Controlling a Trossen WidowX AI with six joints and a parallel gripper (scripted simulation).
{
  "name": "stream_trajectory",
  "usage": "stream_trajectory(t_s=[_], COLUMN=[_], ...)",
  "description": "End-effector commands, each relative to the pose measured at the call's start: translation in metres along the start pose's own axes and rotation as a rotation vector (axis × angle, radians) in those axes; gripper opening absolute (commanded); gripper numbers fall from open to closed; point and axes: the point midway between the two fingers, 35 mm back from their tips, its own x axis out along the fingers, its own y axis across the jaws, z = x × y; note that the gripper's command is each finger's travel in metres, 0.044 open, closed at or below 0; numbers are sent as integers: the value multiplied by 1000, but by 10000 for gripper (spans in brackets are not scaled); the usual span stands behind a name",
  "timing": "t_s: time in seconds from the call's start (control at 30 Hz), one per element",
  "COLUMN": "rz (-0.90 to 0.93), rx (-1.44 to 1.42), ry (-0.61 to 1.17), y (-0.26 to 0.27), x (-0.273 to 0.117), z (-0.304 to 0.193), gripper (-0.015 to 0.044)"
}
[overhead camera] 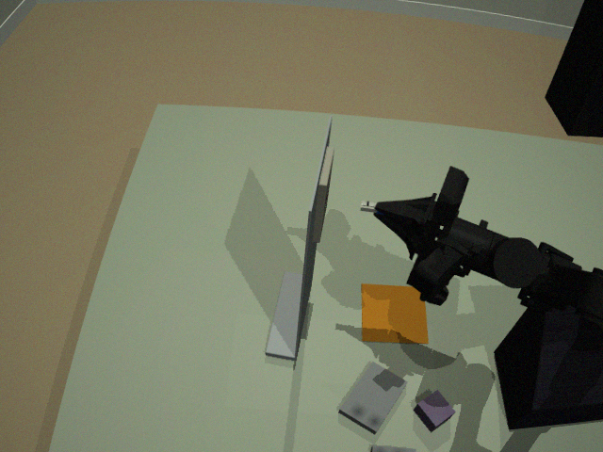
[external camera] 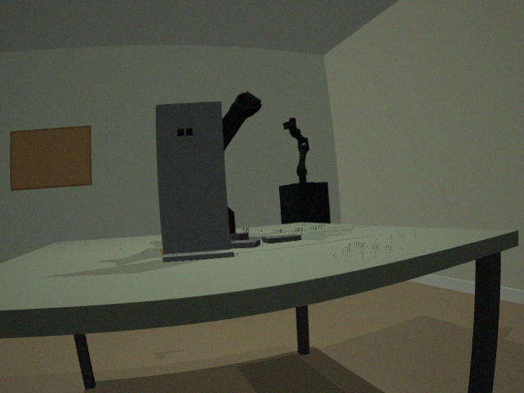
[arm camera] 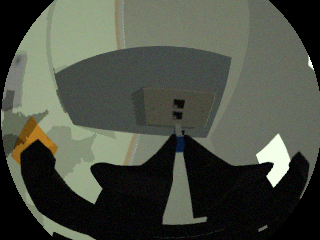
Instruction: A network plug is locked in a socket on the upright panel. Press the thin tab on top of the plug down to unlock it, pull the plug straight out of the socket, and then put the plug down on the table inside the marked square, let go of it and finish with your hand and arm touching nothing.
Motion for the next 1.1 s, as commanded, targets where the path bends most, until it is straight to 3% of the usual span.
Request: stream_trajectory(t_s=[0.0,1.07], rz=[3,2], rx=[-4,-6], ry=[-4,-1], y=[0,-46], x=[-4,-18], z=[-1,0], gripper=[0,0])
